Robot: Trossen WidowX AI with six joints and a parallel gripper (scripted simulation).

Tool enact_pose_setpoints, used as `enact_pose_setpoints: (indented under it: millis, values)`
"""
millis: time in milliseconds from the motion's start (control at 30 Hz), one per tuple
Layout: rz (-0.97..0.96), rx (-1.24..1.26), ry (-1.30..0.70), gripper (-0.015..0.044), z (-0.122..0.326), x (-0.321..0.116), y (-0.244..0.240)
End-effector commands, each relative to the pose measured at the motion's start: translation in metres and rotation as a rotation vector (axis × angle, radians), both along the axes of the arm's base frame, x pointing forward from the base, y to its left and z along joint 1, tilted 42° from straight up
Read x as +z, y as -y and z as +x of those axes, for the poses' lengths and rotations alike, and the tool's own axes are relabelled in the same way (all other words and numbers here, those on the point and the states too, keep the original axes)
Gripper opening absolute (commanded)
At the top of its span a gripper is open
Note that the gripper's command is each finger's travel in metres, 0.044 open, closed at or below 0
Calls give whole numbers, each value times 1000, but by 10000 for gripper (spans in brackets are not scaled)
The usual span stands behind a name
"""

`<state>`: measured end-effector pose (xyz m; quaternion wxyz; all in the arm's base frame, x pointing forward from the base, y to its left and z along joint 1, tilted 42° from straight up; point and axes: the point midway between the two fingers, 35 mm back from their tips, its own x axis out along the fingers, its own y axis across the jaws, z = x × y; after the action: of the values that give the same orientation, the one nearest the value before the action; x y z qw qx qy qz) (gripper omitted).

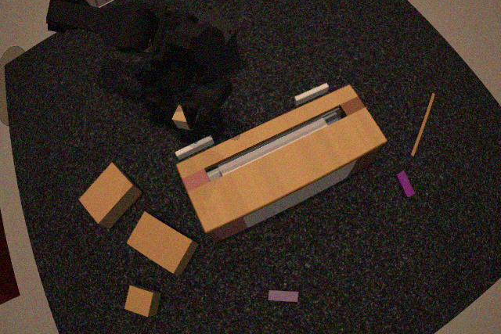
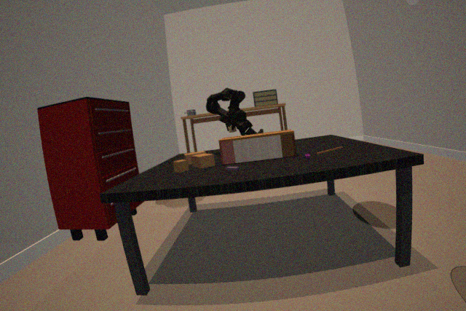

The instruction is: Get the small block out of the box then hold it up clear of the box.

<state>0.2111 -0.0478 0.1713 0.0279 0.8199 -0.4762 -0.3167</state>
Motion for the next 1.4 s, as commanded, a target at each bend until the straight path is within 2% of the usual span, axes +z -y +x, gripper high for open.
enact_pose_setpoints:
  millis: [0, 133, 1367]
  values:
    - [-74, 92, -125, 0, 2, 5, -3]
    - [-117, 144, -202, 0, 2, 7, -5]
    - [-117, 144, -202, 0, 2, 7, -5]
